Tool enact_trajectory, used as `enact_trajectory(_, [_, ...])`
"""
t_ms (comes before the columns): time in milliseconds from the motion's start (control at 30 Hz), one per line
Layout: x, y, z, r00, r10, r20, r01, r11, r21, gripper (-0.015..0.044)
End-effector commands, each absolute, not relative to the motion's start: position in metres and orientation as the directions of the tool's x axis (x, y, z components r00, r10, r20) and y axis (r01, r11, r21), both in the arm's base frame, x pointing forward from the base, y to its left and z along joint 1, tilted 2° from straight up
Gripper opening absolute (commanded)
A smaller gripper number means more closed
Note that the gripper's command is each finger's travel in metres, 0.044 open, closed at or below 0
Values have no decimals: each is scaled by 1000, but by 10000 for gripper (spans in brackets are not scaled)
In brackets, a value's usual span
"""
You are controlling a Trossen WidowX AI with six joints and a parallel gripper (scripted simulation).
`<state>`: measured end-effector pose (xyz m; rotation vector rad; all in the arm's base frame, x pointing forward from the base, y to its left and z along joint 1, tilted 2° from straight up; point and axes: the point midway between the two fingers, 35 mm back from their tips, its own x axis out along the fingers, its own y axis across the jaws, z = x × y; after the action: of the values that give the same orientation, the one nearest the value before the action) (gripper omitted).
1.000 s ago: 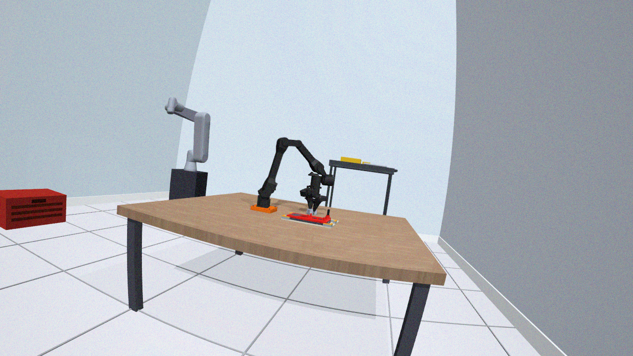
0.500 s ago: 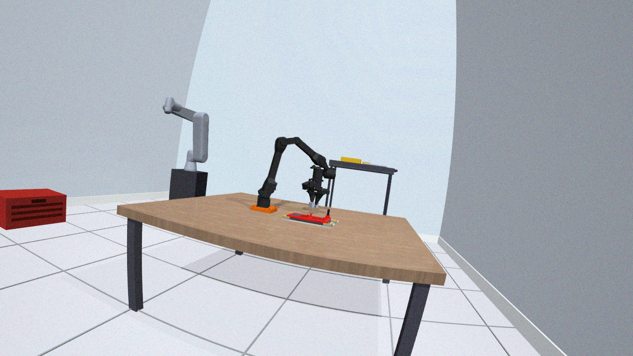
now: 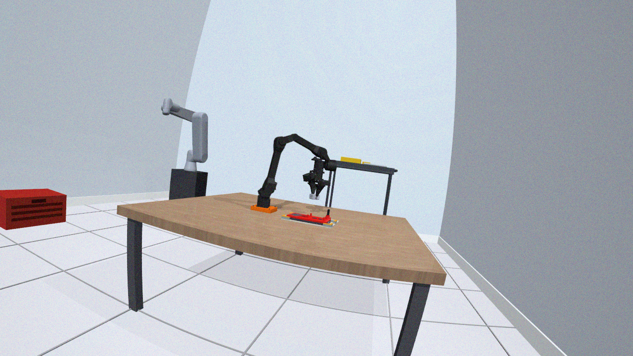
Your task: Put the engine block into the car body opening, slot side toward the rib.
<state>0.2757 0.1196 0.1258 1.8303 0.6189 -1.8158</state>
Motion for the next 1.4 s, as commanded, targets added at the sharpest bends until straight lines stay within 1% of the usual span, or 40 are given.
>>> enact_trajectory(0, [274, 119, 142, 25, -15, -1000, 617, -786, 28, 0])
enact_trajectory(267, [270, 118, 160, 22, -18, -1000, 610, -792, 28, 0])
enact_trajectory(367, [273, 114, 159, 23, -18, -1000, 639, -769, 28, 0])
enact_trajectory(900, [295, 72, 147, 26, -19, -999, 884, -467, 32, 0])
enact_trajectory(1367, [310, 32, 136, 28, -21, -999, 989, -147, 30, 0])
